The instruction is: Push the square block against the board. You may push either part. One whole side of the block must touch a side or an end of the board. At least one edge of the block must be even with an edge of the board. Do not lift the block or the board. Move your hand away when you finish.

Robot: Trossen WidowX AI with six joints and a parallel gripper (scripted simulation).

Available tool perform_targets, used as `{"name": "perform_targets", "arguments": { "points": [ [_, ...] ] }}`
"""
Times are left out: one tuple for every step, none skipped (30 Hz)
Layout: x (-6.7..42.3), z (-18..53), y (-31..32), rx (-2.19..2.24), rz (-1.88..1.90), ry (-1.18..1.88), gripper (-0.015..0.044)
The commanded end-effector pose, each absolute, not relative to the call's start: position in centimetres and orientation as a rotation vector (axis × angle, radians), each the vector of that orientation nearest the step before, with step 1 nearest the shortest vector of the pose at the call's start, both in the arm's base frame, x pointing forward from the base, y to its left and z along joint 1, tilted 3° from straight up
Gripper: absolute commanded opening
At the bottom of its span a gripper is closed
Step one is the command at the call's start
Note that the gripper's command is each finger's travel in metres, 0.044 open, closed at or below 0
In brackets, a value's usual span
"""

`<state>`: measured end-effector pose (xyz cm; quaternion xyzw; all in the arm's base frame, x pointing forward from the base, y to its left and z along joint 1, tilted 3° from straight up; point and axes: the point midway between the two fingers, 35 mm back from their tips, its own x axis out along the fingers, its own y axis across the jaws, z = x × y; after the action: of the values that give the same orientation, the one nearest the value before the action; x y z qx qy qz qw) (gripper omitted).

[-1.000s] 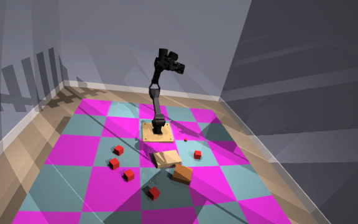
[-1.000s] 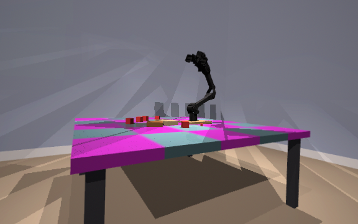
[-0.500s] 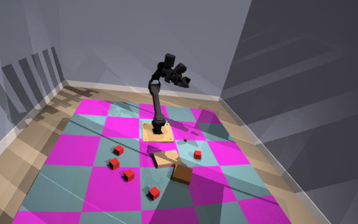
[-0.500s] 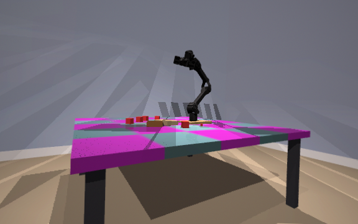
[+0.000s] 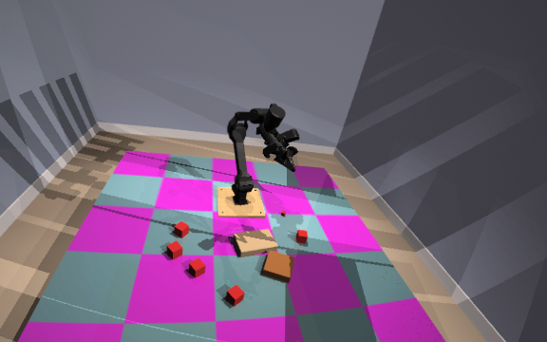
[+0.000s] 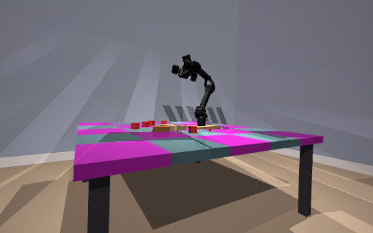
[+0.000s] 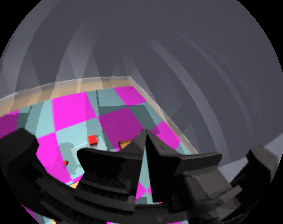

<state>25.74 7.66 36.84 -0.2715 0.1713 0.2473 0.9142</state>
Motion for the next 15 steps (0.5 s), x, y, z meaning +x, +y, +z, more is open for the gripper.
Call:
{"name": "perform_targets", "arguments": {
  "points": [
    [27.1,34.0,8.2,-0.626,0.548,0.439,0.0],
    [27.4,33.3,8.3,-0.643,0.559,0.461,0.0],
    [27.7,32.6,8.4,-0.66,0.57,0.482,0.0],
    [28.0,31.9,8.6,-0.677,0.582,0.504,0.0],
    [28.3,31.2,8.7,-0.694,0.594,0.525,0.0],
    [28.5,30.5,8.8,-0.712,0.606,0.546,0.0],
    [28.7,29.8,8.9,-0.729,0.619,0.567,0.0],
    [28.9,29.1,9.1,-0.747,0.632,0.588,0.0],
    [29.1,28.4,9.2,-0.765,0.644,0.609,0.0],
    [29.2,27.7,9.3,-0.783,0.656,0.629,0.0],
    [29.3,27.0,9.4,-0.801,0.669,0.649,0.0],
    [29.4,26.3,9.6,-0.819,0.683,0.669,0.0],
    [29.5,25.6,9.7,-0.837,0.696,0.689,0.0],
    [29.6,24.9,9.8,-0.856,0.71,0.709,0.0],
    [29.6,24.2,9.9,-0.875,0.724,0.729,0.0]
  ]
}}
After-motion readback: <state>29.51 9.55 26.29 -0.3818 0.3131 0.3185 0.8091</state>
